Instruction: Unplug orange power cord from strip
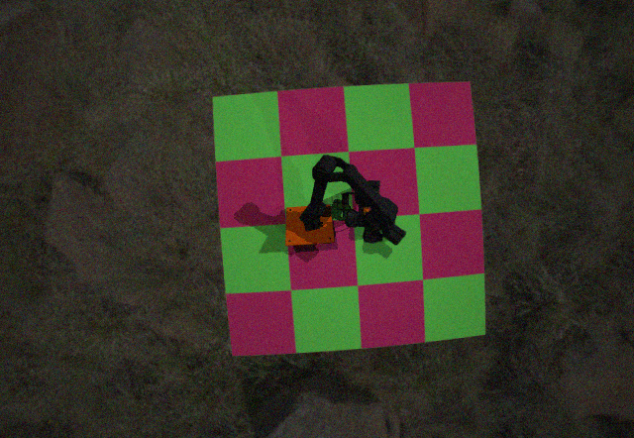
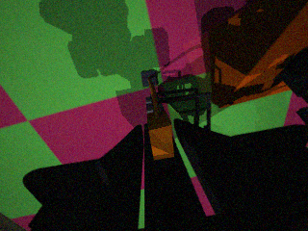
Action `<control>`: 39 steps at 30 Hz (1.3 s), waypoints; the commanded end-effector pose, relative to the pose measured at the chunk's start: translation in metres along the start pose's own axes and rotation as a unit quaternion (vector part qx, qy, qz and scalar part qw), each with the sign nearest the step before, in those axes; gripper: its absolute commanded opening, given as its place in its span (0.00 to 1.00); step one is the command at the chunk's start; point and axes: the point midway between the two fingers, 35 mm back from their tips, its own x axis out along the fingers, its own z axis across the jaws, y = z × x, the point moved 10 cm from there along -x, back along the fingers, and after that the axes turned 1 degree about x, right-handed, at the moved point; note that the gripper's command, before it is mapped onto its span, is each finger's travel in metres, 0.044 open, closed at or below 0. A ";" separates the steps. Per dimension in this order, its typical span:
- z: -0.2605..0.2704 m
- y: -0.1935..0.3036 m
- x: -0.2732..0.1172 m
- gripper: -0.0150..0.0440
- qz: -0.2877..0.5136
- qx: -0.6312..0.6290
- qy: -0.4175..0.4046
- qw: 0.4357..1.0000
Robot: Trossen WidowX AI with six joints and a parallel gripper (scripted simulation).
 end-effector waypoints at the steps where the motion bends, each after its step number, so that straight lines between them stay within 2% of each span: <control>1: -0.001 0.006 0.001 0.53 0.003 0.002 0.002 1.000; 19: -0.001 0.011 0.013 0.53 0.003 0.002 0.002 1.000; 23: -0.001 0.010 0.011 0.35 0.001 0.000 0.001 1.000; 31: -0.001 0.010 0.011 0.26 0.001 0.000 0.001 1.000; 39: 0.000 0.002 0.010 0.25 0.001 0.001 0.001 1.000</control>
